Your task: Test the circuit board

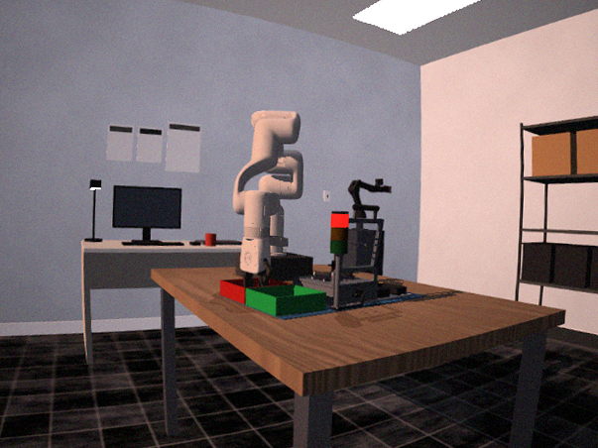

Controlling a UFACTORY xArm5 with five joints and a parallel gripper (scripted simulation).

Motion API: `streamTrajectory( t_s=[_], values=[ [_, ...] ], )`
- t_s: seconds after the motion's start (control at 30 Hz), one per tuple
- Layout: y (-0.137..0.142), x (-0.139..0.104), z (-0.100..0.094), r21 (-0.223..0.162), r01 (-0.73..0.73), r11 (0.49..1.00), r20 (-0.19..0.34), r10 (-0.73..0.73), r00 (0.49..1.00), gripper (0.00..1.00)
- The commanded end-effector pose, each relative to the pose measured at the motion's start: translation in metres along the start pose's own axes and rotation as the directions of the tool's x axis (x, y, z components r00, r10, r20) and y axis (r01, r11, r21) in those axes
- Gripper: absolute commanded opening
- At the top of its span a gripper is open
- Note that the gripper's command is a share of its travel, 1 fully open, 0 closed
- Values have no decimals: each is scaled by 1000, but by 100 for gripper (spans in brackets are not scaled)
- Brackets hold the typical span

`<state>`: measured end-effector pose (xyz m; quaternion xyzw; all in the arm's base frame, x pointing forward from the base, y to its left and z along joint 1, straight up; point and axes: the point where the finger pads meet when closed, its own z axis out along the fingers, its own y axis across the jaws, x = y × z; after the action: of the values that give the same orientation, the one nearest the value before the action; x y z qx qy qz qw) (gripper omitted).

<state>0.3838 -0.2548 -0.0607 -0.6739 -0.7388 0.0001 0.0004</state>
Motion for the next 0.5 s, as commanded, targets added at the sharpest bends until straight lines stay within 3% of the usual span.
streamTrajectory(
  t_s=[0.0,0.47],
  values=[
    [1,-1,-1,-3,0,1000,2,0,1000,79],
    [1,-1,0,-3,0,1000,2,0,1000,79]
  ],
)
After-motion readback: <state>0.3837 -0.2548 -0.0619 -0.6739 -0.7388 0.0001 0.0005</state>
